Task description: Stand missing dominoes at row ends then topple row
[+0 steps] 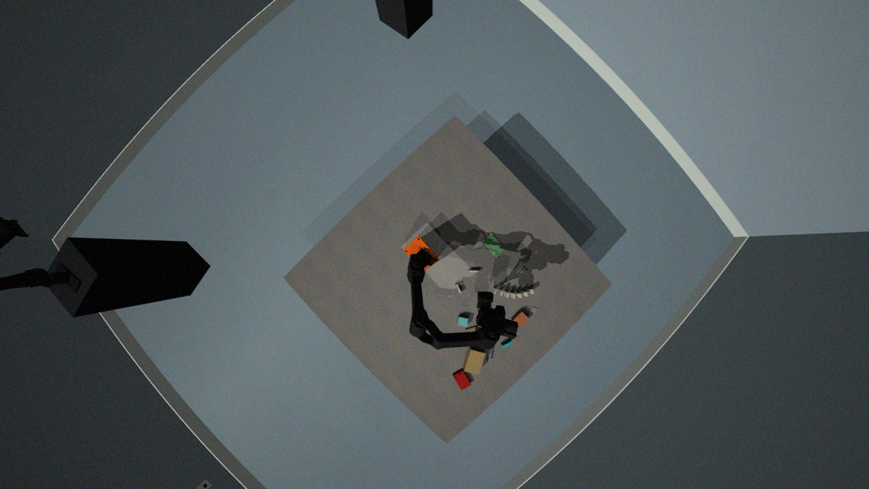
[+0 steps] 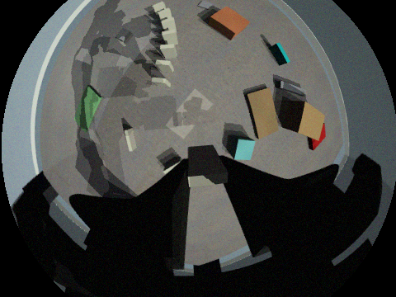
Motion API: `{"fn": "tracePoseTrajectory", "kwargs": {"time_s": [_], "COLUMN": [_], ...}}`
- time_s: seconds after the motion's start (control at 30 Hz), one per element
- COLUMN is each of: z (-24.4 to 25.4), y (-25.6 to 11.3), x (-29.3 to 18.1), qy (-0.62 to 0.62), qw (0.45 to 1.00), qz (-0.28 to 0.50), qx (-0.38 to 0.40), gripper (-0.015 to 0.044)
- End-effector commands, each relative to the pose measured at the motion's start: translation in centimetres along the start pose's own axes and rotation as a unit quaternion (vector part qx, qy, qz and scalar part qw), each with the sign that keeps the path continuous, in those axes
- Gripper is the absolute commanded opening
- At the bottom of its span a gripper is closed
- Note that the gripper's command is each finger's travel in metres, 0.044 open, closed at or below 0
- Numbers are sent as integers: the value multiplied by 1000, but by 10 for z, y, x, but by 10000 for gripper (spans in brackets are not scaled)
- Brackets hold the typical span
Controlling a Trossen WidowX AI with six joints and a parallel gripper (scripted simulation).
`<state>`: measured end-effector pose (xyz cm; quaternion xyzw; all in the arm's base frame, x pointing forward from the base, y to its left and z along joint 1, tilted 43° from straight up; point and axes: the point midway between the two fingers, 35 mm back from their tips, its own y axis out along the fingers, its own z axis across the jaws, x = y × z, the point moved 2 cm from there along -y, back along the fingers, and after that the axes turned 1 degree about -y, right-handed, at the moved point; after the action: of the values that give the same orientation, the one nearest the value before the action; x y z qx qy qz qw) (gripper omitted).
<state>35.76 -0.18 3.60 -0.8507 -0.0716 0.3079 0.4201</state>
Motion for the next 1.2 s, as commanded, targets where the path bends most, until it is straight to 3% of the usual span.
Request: {"fn": "tracePoseTrajectory", "kwargs": {"time_s": [0.0, 0.1, 0.47, 1.0, 1.17], "z": [47, 68, 69, 66, 67], "y": [9, 15, 20, 136, 147], "x": [50, 68, 70, 67, 65], "qy": [90, 128, 131, 131, 131], "qw": [996, 992, 991, 991, 991], "qz": [7, 10, 10, 11, 11], "qx": [-3, -8, -8, -10, -10], "gripper": [107, 107, 107, 107, 107]}}
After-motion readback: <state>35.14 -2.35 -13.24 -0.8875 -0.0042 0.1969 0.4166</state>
